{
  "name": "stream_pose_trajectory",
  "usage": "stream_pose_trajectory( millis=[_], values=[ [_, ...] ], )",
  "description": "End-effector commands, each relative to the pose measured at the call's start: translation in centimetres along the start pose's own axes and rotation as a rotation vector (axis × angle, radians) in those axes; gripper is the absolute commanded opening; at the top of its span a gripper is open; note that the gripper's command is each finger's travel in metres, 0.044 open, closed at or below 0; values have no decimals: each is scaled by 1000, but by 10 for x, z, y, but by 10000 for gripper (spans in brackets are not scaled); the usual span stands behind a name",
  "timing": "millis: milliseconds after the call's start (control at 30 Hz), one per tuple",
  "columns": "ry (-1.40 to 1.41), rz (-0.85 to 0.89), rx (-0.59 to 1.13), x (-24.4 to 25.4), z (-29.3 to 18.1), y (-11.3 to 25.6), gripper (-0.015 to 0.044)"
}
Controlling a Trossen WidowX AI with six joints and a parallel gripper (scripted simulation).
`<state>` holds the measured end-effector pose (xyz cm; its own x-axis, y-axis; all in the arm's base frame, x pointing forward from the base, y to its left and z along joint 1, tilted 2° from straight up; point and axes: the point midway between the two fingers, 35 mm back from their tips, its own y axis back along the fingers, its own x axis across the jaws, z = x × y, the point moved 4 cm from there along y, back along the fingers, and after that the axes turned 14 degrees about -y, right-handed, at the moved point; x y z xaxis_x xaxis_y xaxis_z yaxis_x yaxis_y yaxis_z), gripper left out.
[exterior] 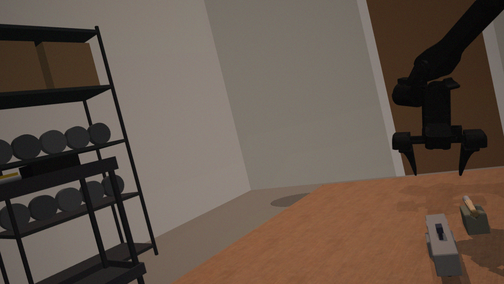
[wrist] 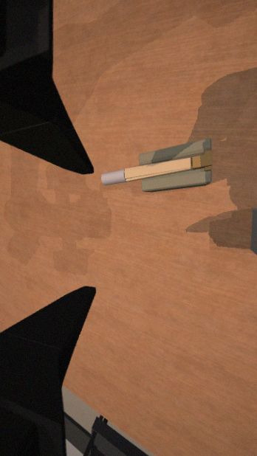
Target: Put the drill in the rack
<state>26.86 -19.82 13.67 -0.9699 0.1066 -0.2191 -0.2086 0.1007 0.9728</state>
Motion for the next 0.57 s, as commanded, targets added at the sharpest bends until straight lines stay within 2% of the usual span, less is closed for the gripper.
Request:
stream_pose_trajectory(
  millis=[0,267,533],
  values=[
    [-32,-189,40,-33,20,31,440],
    [-100,-588,9,-81,70,110,440],
    [-156,-972,-178,-95,128,206,440]
  ],
)
